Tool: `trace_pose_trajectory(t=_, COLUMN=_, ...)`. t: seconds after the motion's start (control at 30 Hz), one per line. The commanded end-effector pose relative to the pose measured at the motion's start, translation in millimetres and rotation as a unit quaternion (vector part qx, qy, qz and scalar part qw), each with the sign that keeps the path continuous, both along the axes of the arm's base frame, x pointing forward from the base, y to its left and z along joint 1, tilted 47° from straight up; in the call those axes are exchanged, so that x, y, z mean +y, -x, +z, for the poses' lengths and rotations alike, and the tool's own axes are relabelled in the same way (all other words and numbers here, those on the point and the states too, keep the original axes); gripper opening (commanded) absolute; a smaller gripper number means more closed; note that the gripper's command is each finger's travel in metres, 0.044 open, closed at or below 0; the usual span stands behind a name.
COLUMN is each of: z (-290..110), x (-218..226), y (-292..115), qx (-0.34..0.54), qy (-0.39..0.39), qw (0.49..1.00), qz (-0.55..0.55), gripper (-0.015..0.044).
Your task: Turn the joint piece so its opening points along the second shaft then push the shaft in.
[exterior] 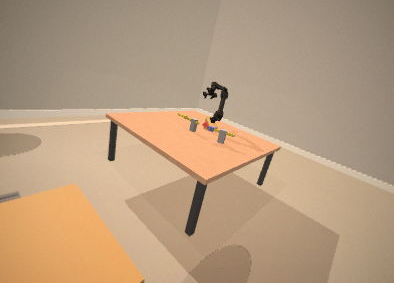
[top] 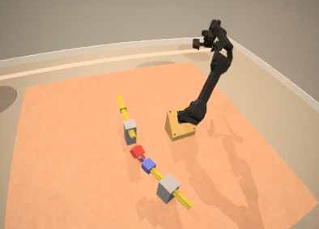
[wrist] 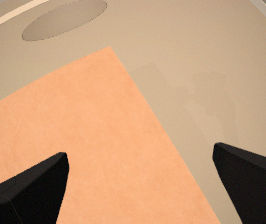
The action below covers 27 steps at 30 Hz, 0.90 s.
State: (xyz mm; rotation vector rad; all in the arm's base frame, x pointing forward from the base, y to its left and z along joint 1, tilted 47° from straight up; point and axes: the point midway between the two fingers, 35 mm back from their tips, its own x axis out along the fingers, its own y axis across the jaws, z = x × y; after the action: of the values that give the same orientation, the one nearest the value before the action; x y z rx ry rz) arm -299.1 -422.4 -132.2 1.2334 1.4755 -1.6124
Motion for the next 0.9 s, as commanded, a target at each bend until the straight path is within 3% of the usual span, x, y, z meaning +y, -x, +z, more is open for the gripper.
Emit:
trace_pose_trajectory(t=0.0, z=0.2, x=-0.4, y=0.1, qx=-0.001, qy=-0.001, qw=1.0, qz=0.002, gripper=0.0426)
trace_pose_trajectory(t=0.43, z=7.5, x=-10.8, y=-1.3, qx=-0.045, qy=-0.026, qw=0.995, qz=0.081, gripper=0.044)
trace_pose_trajectory(t=0.87, z=65.5, x=-62.2, y=-199.2, qx=-0.139, qy=-0.016, qw=0.962, qz=0.232, gripper=0.044)
